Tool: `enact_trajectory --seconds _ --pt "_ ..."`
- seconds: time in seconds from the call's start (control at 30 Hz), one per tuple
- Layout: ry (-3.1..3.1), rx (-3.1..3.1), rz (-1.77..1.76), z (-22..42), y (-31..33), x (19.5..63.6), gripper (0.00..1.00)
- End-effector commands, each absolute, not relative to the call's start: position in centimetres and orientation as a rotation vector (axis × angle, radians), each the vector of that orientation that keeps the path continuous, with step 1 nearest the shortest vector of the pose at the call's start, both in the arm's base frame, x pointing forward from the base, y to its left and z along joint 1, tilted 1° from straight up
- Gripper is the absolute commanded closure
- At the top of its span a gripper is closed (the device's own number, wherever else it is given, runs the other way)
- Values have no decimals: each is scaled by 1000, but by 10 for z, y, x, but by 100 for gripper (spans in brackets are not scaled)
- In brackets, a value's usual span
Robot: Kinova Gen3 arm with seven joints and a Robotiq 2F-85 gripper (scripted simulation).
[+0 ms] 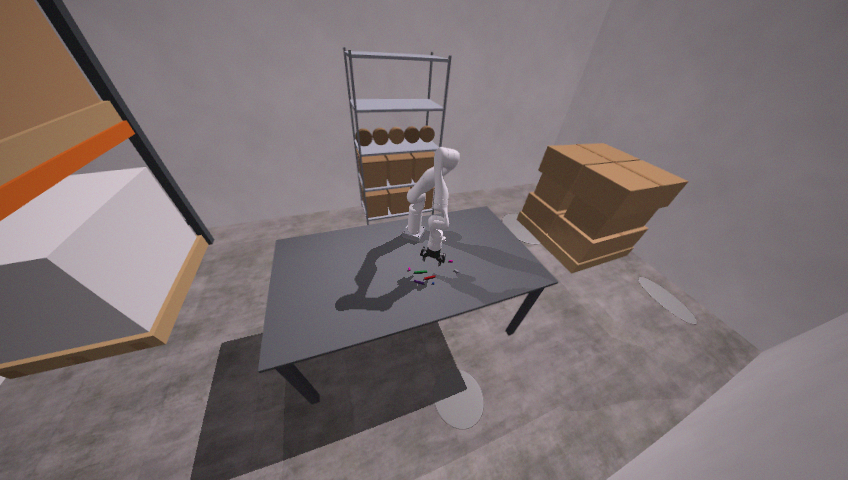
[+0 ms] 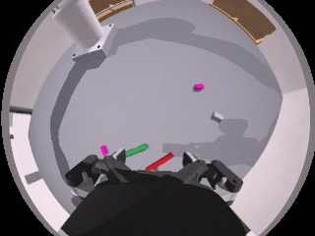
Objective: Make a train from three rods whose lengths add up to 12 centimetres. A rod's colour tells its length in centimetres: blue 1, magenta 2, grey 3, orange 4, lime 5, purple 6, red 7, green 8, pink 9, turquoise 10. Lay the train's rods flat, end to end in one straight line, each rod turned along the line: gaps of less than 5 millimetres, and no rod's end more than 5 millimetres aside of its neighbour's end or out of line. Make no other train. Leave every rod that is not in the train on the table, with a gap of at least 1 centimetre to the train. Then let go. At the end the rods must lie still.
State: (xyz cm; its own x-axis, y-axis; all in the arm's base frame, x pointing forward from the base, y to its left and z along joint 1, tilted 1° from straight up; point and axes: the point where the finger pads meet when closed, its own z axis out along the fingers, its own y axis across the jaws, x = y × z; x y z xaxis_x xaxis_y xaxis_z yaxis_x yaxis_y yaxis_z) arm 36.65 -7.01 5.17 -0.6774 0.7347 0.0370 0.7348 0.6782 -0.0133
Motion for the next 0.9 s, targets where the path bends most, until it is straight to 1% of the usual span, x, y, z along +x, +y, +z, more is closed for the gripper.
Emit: enact_trajectory --seconds 0.0,0.33,0.4,0.63,0.87 --pt "-2943 -1006 -2 50 -52 379 0" --pt "-3118 -250 -12 49 8 406 0" --pt "-3118 -250 -12 49 8 406 0" --pt "-3134 332 -18 49 58 422 0" --pt "-3107 610 -21 50 83 428 0"
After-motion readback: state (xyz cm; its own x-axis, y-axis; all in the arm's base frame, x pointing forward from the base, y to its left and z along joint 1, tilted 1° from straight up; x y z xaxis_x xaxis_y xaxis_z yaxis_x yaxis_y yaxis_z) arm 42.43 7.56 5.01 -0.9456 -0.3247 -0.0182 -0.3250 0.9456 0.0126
